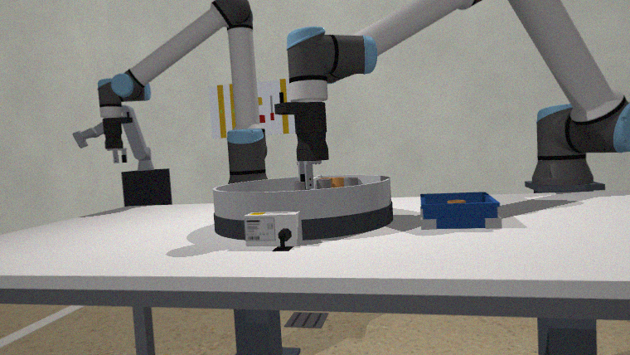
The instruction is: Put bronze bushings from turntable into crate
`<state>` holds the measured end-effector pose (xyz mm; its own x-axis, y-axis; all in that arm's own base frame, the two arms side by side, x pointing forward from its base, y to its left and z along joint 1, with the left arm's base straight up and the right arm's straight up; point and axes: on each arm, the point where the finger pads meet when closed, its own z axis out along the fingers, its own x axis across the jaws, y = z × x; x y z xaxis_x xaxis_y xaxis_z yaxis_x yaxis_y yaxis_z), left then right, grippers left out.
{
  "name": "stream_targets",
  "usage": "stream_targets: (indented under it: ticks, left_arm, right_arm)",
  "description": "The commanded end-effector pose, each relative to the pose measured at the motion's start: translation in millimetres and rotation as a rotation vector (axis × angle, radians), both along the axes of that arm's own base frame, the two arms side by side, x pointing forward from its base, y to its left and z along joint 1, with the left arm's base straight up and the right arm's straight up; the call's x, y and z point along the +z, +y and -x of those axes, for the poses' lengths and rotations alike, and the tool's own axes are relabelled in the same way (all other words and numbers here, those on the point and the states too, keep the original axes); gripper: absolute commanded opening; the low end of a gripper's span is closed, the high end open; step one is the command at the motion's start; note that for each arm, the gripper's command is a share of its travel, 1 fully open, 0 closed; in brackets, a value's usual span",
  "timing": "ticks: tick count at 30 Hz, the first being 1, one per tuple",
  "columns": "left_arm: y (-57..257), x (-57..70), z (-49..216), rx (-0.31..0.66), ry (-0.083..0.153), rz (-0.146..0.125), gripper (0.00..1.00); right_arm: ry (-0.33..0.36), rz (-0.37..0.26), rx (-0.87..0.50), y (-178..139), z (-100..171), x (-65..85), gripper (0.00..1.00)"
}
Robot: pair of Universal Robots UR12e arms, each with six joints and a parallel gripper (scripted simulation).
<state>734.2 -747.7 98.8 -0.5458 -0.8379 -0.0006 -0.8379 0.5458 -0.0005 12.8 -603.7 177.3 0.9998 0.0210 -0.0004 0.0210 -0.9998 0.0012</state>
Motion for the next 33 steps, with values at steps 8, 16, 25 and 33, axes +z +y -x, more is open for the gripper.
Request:
stream_targets:
  ticks: [8, 16, 25, 33]
  left_arm:
    - [1.6, 0.7, -1.4, 0.001, 0.0, 0.002, 0.38]
    - [-0.1, 16.2, -2.6, 0.001, -0.003, 0.006, 0.38]
    - [0.1, 49.5, -2.5, 0.001, -0.003, 0.006, 0.38]
    - [2.8, 41.8, -0.6, 0.001, 0.003, -0.002, 0.38]
  right_arm:
    - [0.0, -0.001, 0.001, -0.2, -0.6, -0.3, 1.0]
    - [0.0, -0.001, 0.001, -0.2, -0.6, -0.3, 1.0]
    - [0.0, -0.001, 0.001, -0.2, -0.6, -0.3, 1.0]
    - [0.0, -0.001, 0.001, -0.2, -0.6, -0.3, 1.0]
